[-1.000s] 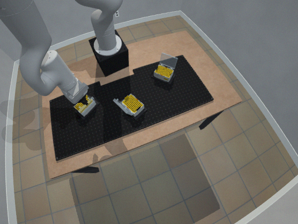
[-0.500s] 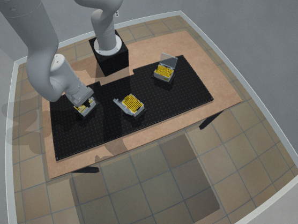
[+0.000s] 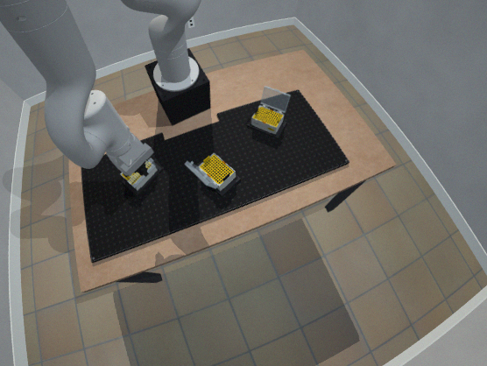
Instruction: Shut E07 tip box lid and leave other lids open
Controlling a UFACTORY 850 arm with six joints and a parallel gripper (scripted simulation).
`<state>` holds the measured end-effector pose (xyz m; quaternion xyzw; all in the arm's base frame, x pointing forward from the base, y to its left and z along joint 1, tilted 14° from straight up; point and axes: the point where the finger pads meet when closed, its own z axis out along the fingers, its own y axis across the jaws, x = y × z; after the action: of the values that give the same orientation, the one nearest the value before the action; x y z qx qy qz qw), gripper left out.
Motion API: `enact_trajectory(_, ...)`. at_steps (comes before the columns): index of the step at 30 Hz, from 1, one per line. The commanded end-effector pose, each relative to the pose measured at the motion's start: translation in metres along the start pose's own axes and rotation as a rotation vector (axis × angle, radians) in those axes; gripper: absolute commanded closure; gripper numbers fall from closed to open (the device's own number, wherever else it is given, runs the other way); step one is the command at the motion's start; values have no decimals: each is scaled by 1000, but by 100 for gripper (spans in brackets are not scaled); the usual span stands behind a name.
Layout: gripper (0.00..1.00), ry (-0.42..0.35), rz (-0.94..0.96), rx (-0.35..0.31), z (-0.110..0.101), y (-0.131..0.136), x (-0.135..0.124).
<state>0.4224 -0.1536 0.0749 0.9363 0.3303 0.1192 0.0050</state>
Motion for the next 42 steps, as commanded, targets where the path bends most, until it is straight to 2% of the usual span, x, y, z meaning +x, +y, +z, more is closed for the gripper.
enact_trajectory(1, 100, 1, 0, -1, 6, 1, 0)
enact_trajectory(42, 100, 1, 0, -1, 64, 1, 0)
